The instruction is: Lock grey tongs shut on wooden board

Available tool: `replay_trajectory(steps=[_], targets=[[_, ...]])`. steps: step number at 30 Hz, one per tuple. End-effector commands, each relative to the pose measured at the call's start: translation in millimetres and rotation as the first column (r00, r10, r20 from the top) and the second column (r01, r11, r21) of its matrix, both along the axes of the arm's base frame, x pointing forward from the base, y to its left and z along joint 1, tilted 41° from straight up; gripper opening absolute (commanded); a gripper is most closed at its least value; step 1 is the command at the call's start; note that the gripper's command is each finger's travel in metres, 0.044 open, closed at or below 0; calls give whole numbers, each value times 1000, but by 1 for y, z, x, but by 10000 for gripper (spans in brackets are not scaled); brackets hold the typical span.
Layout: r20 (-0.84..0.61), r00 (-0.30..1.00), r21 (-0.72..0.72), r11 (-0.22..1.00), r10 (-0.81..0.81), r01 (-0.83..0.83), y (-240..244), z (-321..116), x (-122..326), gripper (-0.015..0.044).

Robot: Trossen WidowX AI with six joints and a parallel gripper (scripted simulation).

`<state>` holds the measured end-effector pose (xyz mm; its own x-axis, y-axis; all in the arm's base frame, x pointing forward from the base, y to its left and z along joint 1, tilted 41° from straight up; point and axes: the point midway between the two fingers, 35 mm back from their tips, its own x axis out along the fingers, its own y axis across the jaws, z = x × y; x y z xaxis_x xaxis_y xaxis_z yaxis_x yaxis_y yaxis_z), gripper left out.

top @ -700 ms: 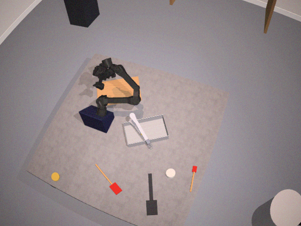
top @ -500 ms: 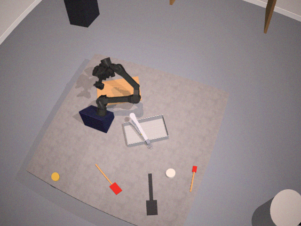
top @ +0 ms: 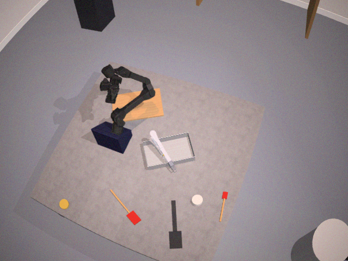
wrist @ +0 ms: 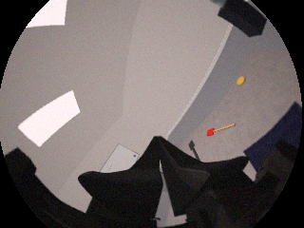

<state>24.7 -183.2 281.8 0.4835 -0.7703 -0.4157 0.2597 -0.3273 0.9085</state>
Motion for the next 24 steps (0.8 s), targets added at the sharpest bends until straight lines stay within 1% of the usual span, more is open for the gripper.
replay_trajectory(steps=[1,2,6,8,12,18,24], targets=[[-44,988,40,988,148,-147,-13,-6,14,-125],[-53,979,52,980,196,-194,-16,-9,20,-150],[-106,916,91,921,388,-379,-25,-21,48,-150],[-101,895,124,898,435,-422,-29,-26,59,-150],[-103,788,181,790,608,-586,-32,-40,95,-150],[-90,558,277,559,825,-781,-18,-66,158,-150],[-61,287,385,288,956,-877,18,-103,217,-150]])
